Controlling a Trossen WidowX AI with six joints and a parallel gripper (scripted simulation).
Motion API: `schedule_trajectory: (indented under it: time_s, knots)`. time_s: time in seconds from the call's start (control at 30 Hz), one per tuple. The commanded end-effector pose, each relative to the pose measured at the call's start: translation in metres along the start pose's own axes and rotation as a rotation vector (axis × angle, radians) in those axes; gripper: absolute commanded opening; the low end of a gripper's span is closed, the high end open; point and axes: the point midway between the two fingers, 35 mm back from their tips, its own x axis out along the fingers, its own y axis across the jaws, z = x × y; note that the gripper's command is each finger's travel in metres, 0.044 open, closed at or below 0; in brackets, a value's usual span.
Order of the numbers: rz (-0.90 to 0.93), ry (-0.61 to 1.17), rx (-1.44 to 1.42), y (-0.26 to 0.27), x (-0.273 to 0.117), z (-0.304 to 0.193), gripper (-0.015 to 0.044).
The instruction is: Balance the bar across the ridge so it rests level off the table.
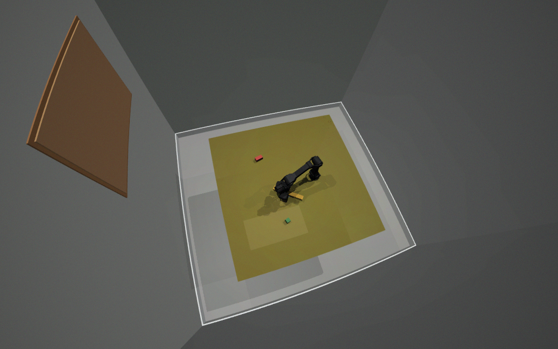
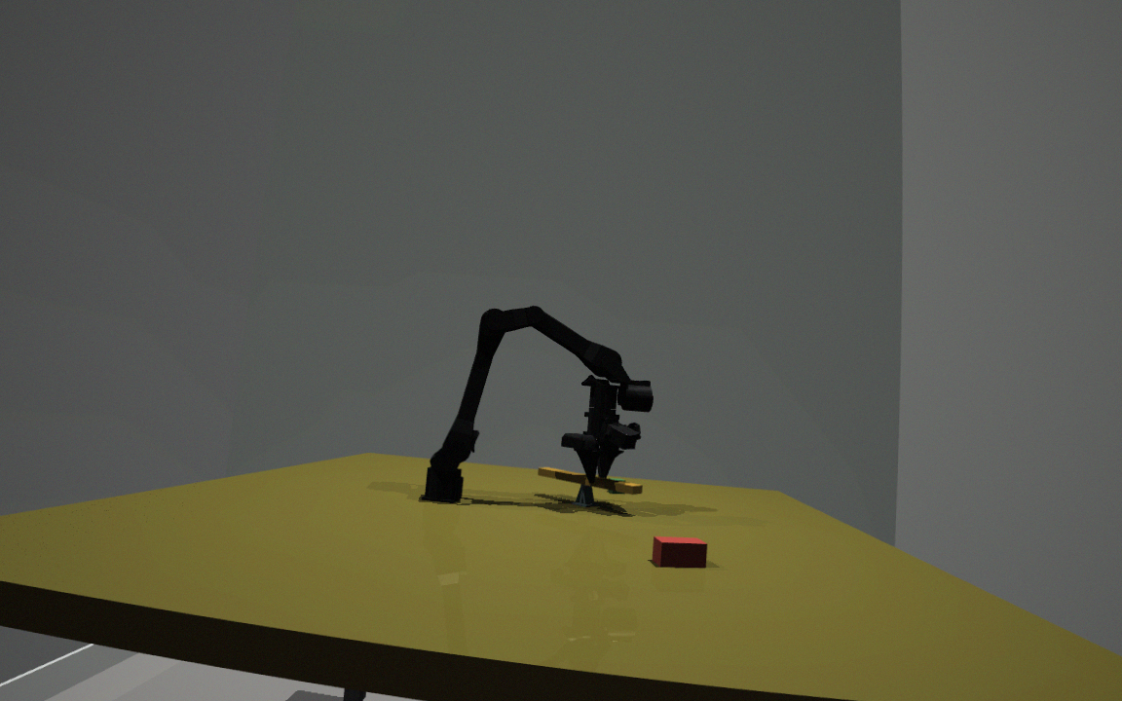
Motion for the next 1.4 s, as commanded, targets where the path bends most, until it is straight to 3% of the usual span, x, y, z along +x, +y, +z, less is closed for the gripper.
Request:
schedule_trajectory:
  time_s: [0.0, 0.93, 1.13, 1.37]
  knots:
    - [0.000, 0.000, 0.000, 0.0000, 0.0000, 0.0000, 0.0000]
    - [0.000, 0.000, 0.000, 0.0000, 0.0000, 0.0000, 0.0000]
    - [0.000, 0.000, 0.000, 0.0000, 0.0000, 0.0000, 0.0157]
    - [0.000, 0.000, 0.000, 0.0000, 0.0000, 0.0000, 0.0167]
